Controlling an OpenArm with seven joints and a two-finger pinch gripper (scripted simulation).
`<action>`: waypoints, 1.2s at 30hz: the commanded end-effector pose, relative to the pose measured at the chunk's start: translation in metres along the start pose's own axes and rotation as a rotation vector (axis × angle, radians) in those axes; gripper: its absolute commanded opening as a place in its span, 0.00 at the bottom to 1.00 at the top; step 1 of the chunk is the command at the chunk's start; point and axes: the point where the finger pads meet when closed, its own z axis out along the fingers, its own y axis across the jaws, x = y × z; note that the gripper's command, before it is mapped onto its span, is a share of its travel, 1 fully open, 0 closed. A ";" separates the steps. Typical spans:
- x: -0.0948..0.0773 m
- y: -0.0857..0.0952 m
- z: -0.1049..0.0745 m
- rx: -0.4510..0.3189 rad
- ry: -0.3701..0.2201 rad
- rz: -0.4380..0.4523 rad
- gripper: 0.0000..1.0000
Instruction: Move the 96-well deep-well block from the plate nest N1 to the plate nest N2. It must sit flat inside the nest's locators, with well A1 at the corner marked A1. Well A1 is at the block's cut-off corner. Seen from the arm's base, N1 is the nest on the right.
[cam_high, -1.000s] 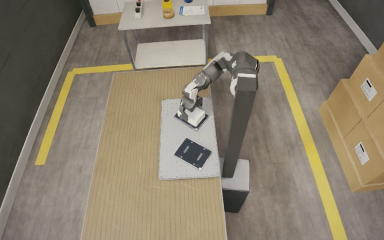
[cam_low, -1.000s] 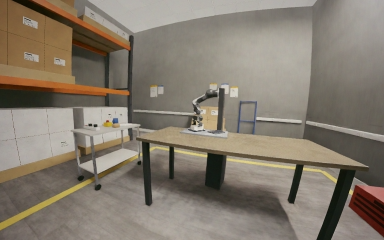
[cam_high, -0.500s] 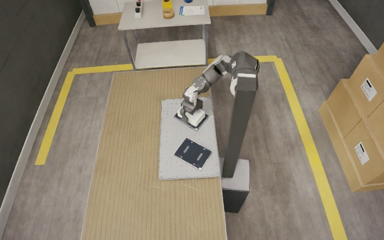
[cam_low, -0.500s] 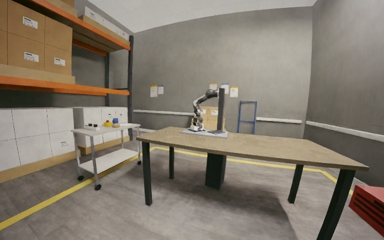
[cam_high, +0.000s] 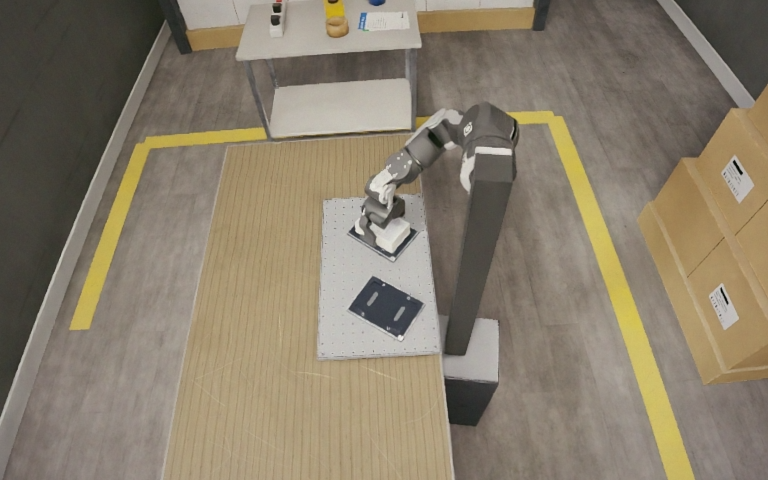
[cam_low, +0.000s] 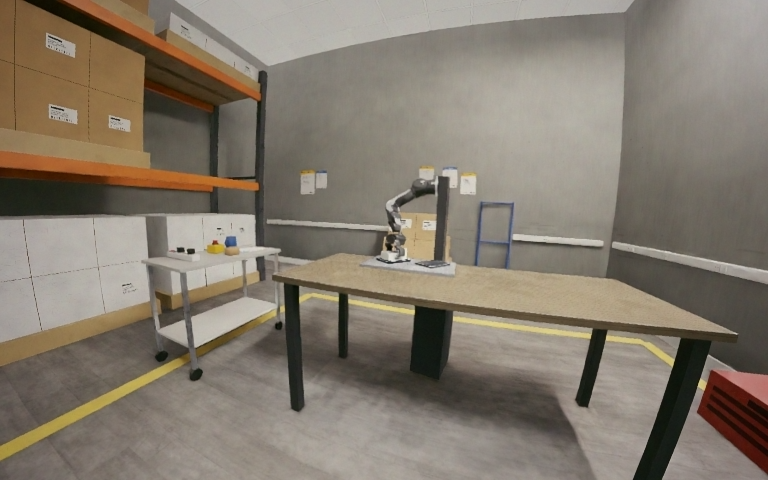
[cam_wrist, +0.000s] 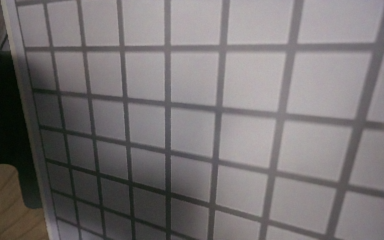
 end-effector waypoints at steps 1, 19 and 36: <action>-0.001 0.000 -0.001 0.001 -0.001 -0.001 0.77; -0.001 -0.001 -0.003 0.001 -0.001 -0.001 0.77; 0.002 -0.001 0.019 0.000 0.005 -0.006 0.77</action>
